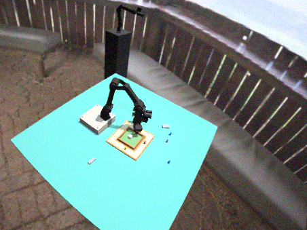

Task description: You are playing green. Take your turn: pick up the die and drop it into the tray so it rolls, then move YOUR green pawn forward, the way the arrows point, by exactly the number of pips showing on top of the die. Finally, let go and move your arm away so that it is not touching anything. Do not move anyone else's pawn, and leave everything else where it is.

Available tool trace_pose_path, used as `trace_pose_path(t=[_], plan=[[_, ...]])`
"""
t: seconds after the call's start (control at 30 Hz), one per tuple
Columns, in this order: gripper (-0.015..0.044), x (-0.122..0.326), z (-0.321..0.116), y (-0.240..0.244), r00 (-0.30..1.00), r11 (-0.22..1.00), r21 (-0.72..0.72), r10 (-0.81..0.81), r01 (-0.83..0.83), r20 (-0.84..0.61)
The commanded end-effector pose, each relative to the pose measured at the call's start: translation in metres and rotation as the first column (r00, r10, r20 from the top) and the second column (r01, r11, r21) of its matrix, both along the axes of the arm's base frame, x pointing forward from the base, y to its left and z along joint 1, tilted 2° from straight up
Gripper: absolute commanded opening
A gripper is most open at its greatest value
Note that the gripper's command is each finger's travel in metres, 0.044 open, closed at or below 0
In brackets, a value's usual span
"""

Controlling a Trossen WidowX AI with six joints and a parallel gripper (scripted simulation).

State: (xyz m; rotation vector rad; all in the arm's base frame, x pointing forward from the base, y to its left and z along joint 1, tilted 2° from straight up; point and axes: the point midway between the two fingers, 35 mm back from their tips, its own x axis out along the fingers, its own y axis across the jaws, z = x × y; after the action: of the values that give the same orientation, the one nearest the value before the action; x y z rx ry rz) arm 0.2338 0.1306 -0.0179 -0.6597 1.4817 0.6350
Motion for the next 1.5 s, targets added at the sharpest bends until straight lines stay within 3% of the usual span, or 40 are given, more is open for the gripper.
trace_pose_path(t=[0.0,0.13,0.77,1.47], plan=[[0.0002,0.0,0.0,0.0,1.0,1.0,0.001,0.004,-0.004,0.0],[0.0,0.002,0.008,0.001,1.0,1.0,0.001,0.004,-0.004,0.0],[0.0,0.003,0.126,0.002,1.0,1.0,0.001,0.004,-0.004,0.001],[0.0,0.0,0.102,-0.083,1.0,1.0,-0.004,0.005,-0.005,0.002]])
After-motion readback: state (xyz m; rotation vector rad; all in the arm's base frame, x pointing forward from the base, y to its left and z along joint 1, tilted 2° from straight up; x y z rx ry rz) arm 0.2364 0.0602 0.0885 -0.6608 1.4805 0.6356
